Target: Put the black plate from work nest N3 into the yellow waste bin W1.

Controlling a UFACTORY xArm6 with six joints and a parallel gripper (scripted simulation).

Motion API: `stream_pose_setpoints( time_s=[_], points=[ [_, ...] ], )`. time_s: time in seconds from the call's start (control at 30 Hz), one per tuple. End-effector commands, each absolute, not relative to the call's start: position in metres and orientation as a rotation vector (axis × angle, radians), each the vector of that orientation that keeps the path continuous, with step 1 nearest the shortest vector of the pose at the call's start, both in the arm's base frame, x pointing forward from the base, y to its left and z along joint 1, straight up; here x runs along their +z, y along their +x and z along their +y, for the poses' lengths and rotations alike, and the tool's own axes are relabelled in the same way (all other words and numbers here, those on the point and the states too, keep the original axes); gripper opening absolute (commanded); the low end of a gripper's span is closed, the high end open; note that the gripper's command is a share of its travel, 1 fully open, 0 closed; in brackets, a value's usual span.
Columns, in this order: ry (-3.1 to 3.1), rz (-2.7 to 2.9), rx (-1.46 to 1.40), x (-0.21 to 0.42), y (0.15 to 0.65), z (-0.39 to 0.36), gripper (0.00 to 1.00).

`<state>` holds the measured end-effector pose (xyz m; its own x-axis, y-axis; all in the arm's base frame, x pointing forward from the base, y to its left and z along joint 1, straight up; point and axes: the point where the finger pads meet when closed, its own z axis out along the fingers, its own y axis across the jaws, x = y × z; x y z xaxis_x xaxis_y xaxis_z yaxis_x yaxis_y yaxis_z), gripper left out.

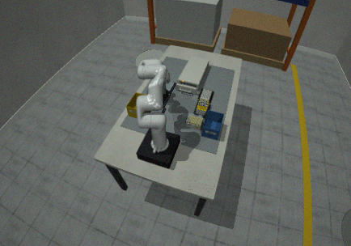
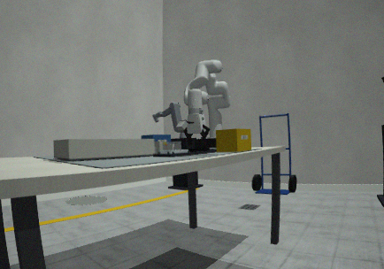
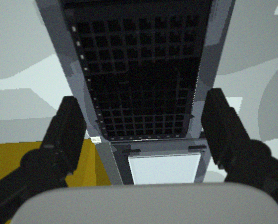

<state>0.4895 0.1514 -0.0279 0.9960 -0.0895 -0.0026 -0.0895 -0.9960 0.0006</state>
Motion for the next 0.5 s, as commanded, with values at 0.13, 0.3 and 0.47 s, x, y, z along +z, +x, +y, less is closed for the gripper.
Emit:
stream_pose_setpoints(
  time_s=[0.13, 0.3, 0.47],
  points=[
    [3.139, -0.141, 0.001, -0.0284, 0.4907, 0.1518, 1.00],
    [3.139, -0.141, 0.001, -0.0284, 0.4907, 0.1518, 1.00],
    [3.139, -0.141, 0.001, -0.0304, 0.4907, 0.1518, 1.00]
  ],
)
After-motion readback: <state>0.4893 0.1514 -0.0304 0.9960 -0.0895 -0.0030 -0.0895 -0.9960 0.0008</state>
